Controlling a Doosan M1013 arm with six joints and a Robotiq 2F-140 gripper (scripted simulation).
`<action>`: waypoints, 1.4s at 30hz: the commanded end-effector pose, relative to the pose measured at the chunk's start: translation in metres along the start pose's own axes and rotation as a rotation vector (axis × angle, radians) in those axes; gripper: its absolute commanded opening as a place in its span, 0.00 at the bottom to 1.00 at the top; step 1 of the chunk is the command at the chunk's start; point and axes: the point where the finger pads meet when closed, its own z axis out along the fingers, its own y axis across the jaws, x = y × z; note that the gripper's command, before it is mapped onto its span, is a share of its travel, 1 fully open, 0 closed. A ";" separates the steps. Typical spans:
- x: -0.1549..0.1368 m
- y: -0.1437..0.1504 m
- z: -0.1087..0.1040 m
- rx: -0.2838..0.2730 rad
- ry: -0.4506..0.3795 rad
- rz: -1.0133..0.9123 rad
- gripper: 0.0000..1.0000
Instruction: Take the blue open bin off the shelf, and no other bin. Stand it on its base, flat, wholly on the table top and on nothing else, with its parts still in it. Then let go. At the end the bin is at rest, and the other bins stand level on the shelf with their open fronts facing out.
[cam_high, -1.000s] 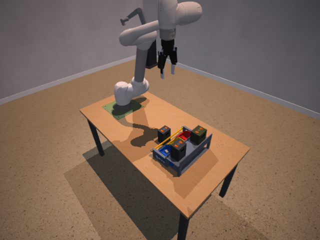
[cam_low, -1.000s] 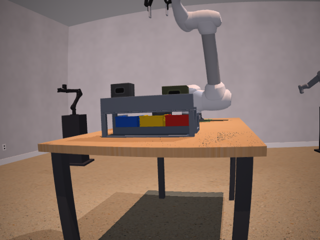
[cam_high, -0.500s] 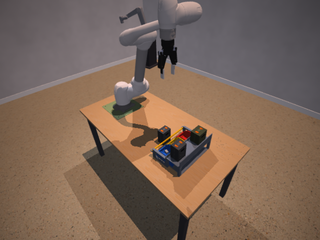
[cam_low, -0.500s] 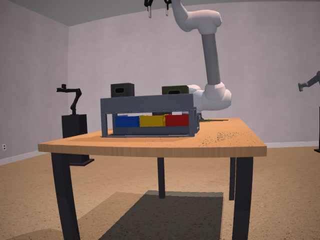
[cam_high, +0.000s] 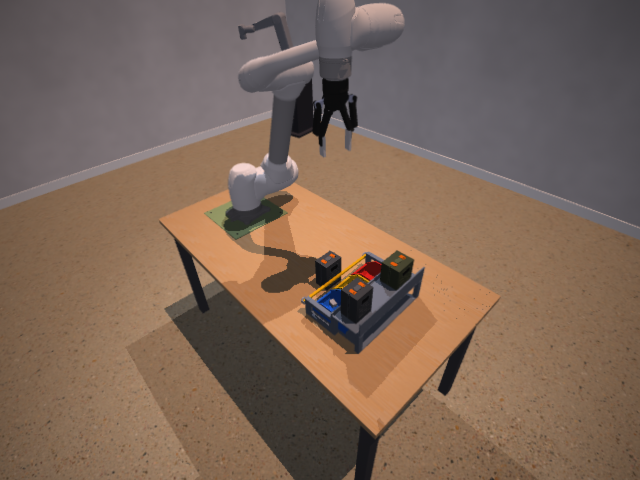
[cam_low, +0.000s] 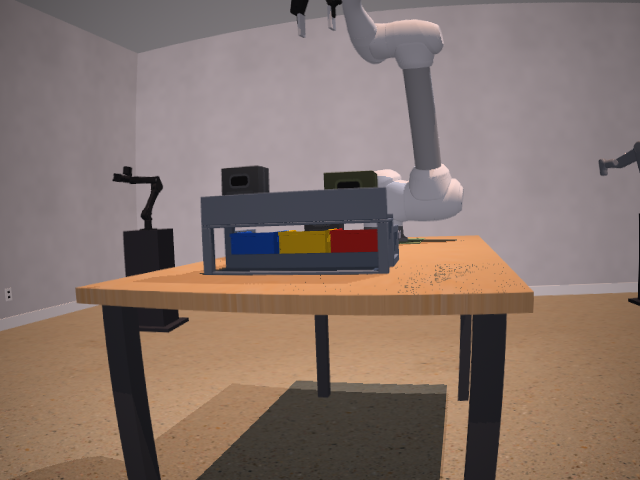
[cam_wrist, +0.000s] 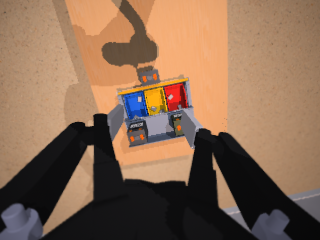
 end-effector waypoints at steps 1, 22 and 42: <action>0.000 0.000 0.000 0.000 0.000 0.000 0.57; 0.000 0.000 0.000 0.000 0.000 0.416 0.57; 0.000 0.000 0.000 0.000 0.000 0.780 0.57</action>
